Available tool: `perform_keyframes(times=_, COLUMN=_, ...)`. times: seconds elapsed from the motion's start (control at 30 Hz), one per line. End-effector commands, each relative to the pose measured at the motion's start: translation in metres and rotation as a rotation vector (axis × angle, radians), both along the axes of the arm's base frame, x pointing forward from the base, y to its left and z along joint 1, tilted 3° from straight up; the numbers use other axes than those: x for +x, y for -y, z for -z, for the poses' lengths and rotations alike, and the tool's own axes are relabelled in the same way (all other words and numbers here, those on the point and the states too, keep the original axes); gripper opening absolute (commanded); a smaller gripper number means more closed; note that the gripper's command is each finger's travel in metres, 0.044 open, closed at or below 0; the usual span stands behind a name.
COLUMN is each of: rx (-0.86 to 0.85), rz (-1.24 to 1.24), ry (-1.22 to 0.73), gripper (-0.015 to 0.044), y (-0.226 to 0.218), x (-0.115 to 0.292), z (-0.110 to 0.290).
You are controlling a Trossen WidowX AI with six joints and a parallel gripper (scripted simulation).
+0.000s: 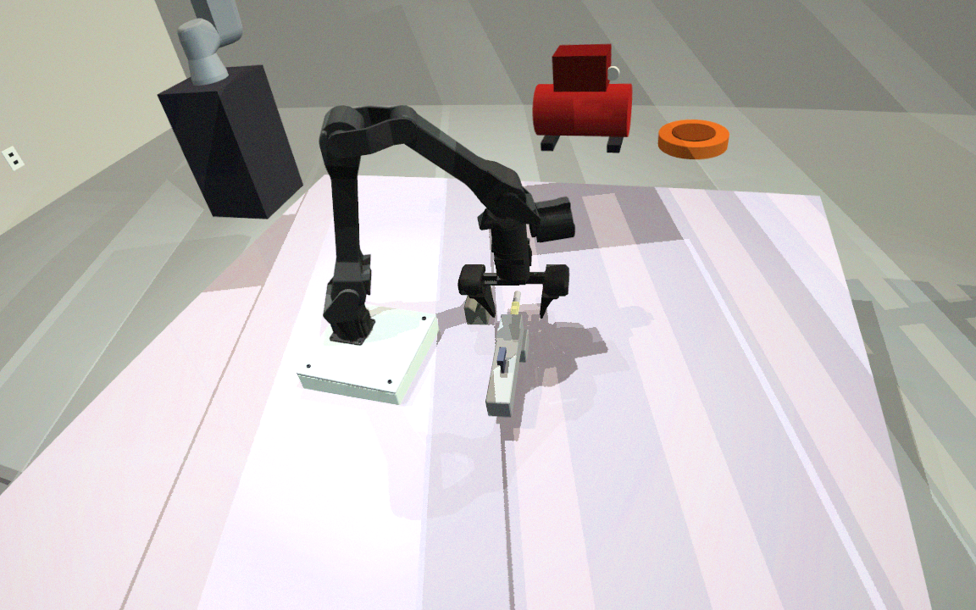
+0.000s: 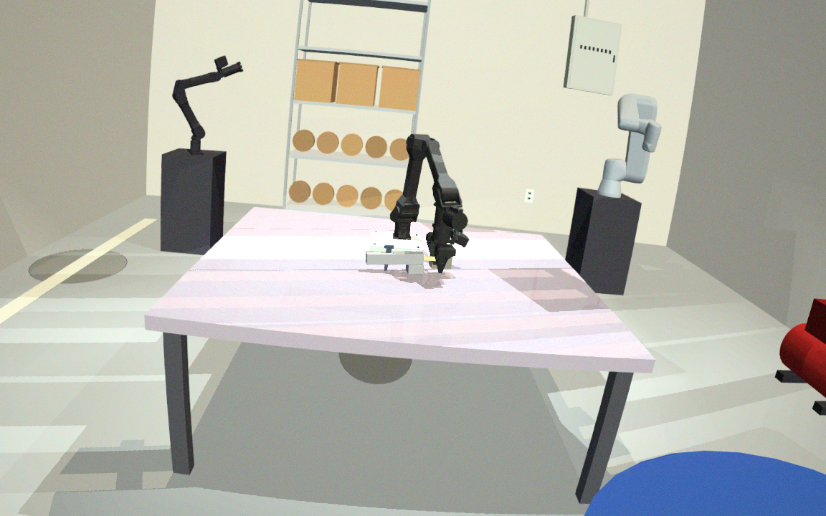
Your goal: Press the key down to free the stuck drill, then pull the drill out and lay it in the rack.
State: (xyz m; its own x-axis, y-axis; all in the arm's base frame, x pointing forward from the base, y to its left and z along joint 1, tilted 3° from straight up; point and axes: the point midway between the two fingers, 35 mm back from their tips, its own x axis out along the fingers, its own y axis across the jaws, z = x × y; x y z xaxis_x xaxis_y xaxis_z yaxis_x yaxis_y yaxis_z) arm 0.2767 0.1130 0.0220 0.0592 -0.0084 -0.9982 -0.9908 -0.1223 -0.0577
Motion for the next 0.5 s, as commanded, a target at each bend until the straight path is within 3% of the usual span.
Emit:
perform_keyframes(times=0.0, rx=0.000, rz=-0.001, ry=0.001, gripper=0.0335, y=-0.0006, x=0.0001, z=-0.0003)
perform_keyframes(times=0.4, rx=0.000, rz=-0.001, ry=0.001, gripper=0.0020, y=-0.0006, x=0.0001, z=-0.0003)
perform_keyframes(times=0.47, rx=0.000, rz=-0.001, ry=0.001, gripper=0.0006, y=-0.0006, x=0.0001, z=-0.0003)
